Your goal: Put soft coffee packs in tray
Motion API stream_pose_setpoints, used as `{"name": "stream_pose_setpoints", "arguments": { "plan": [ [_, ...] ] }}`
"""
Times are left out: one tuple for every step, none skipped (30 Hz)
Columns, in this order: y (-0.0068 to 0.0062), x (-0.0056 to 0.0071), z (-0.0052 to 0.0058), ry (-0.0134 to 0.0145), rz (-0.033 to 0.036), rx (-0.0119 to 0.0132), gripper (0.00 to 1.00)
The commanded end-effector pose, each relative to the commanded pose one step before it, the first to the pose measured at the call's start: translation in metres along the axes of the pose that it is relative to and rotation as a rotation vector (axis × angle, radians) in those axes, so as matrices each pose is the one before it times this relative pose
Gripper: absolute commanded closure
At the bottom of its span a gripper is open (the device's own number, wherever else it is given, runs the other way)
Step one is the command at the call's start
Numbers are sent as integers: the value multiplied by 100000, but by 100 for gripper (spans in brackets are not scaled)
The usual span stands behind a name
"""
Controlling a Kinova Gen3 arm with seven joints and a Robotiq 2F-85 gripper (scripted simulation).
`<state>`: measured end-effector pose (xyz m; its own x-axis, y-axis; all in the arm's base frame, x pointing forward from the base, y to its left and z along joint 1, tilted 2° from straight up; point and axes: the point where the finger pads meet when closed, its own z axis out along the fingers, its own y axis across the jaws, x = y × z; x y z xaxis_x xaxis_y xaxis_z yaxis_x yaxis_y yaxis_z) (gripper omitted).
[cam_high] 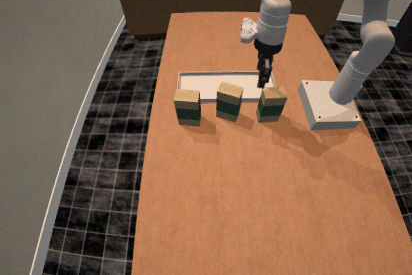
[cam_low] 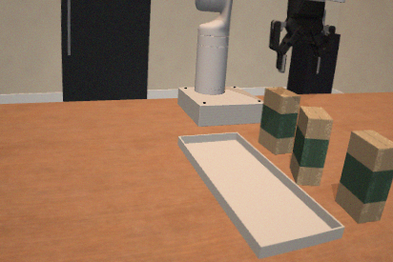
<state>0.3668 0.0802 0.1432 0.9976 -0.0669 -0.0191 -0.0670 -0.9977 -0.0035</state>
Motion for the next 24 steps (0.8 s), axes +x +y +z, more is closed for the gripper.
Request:
{"name": "stream_pose_setpoints", "arguments": {
  "plan": [
    [-873, 3470, 515, -869, 7357, 871, 18],
    [-78, 1191, 52, 3, 3659, -165, 18],
    [-82, 1070, 66, 13, 3324, -215, 18],
    [-81, 917, 71, 22, 2880, -236, 18],
    [-74, 744, 67, 28, 2356, -226, 18],
    [-62, 560, 57, 28, 1788, -192, 18],
    [-45, 380, 41, 23, 1218, -140, 18],
    [-27, 217, 25, 15, 697, -84, 18],
    [-11, 88, 10, 6, 284, -35, 18],
    [-2, 14, 2, 1, 44, -5, 18],
    [0, 0, 0, 0, 0, 0, 18],
    [0, 0, 0, 0, 0, 0, 18],
    [0, 0, 0, 0, 0, 0, 18],
    [0, 0, 0, 0, 0, 0, 18],
    [0, 0, 0, 0, 0, 0, 18],
    [0, 0, 0, 0, 0, 0, 18],
    [0, 0, 0, 0, 0, 0, 18],
    [0, 0, 0, 0, 0, 0, 18],
    [0, 0, 10, 0, 0, 0, 18],
    [-1, 1, 61, 1, 1, -2, 18],
    [-2, 3, 143, 2, 3, -4, 18],
    [-3, 3, 236, 2, 3, -5, 18],
    [-5, 6, 325, 1, 1, -1, 18],
    [-6, 7, 399, 0, 0, 0, 18]
  ]
}}
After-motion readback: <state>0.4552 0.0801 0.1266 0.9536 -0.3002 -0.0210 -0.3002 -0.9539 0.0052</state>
